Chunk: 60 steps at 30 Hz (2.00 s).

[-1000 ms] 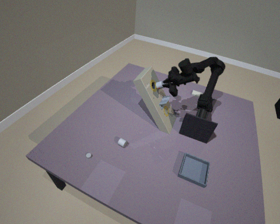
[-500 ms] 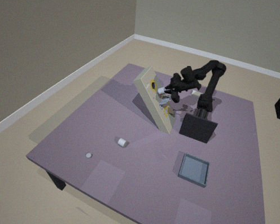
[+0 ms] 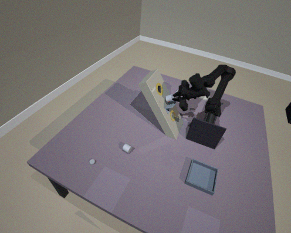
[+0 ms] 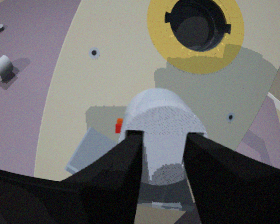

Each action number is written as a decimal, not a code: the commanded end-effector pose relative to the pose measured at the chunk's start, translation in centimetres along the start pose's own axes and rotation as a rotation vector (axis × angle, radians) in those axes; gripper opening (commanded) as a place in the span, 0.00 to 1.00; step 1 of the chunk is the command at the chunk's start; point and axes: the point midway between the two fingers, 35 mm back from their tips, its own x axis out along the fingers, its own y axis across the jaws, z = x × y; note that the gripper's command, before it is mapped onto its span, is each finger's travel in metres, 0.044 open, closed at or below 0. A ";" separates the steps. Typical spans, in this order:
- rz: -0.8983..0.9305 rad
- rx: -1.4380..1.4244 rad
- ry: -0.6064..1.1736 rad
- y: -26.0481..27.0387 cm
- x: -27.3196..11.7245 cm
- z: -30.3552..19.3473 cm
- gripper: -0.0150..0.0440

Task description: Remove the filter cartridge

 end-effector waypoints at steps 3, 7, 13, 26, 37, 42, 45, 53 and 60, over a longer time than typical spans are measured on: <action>0.000 0.004 -0.002 -0.1 0.0 0.2 0.44; 0.000 0.004 -0.002 -0.1 0.0 0.2 0.44; 0.000 0.004 -0.002 -0.1 0.0 0.2 0.44; -0.005 0.010 -0.004 -2.5 -0.7 5.3 0.44; -0.003 0.010 -0.004 -3.4 -1.3 7.2 0.53; 0.002 0.009 -0.003 -4.8 -4.0 10.7 0.76; 0.000 0.008 -0.004 -5.6 -5.4 12.1 0.89; 0.071 0.184 0.160 -3.1 -3.1 7.7 0.78; 0.090 0.424 0.424 -0.4 -1.4 1.0 0.77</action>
